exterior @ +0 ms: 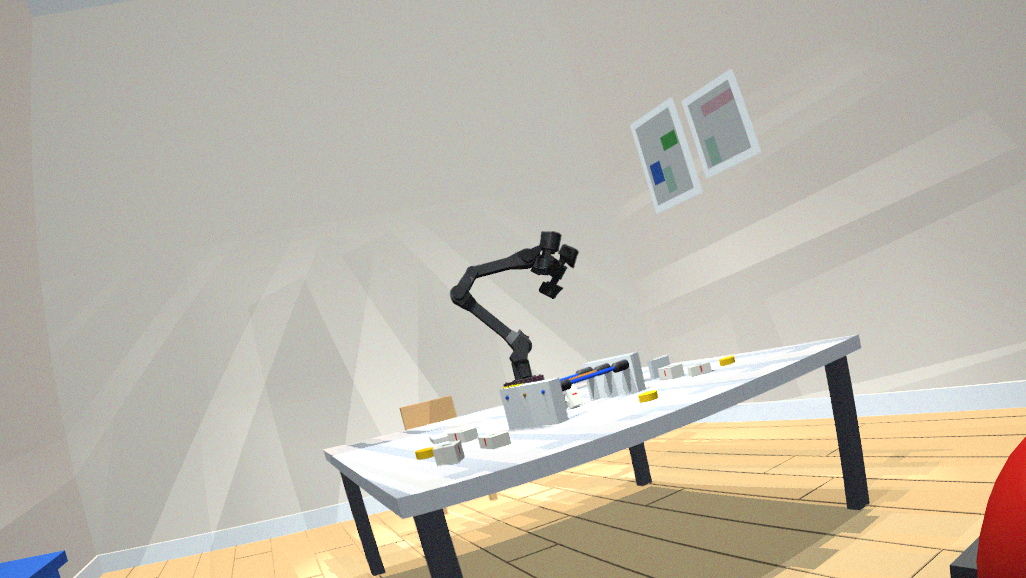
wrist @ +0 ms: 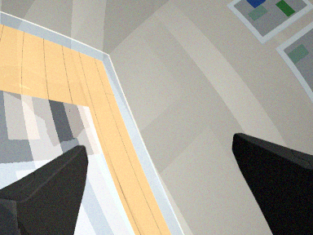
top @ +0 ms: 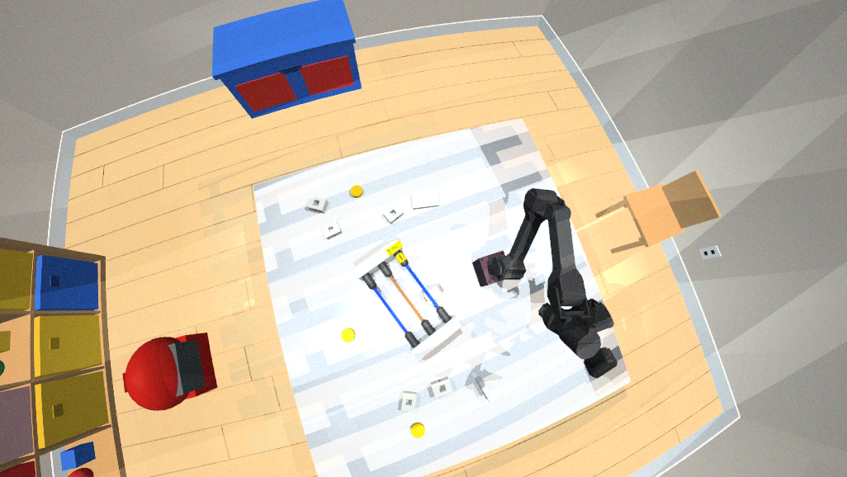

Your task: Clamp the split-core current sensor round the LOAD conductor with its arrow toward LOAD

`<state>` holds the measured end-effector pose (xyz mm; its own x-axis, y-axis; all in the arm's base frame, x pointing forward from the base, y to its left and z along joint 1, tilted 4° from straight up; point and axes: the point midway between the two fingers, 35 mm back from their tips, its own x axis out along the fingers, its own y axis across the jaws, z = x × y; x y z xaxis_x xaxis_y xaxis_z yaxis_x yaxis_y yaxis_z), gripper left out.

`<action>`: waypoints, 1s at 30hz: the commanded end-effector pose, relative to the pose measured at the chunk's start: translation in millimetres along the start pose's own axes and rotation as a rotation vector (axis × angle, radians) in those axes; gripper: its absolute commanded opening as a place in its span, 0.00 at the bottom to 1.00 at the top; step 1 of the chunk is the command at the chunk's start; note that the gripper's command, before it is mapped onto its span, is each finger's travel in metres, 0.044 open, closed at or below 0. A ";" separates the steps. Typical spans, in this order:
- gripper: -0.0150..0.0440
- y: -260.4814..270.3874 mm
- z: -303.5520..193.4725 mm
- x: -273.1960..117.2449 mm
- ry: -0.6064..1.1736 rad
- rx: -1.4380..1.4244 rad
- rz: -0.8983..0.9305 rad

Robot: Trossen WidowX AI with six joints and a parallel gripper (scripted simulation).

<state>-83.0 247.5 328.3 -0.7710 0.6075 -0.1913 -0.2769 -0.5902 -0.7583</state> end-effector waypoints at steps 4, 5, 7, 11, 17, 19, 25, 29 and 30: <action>1.00 -38.6 -84.2 -57.5 0.377 0.233 -0.333; 1.00 -42.9 -94.3 -68.9 0.425 0.265 -0.387; 1.00 -50.0 -113.1 -93.8 0.515 0.328 -0.501; 1.00 -58.3 -143.2 -150.7 0.676 0.443 -0.749; 1.00 -53.7 -166.1 -247.1 0.864 0.580 -1.169; 1.00 -47.4 -167.2 -280.2 0.911 0.611 -1.321; 1.00 -14.7 -150.2 -374.7 0.998 0.643 -1.803; 1.00 17.1 -122.9 -428.8 1.007 0.599 -2.139; 1.00 26.0 -114.3 -440.6 1.003 0.578 -2.224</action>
<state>306.7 77.4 320.9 0.9482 0.3174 -0.0094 -0.3146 0.9349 -0.1643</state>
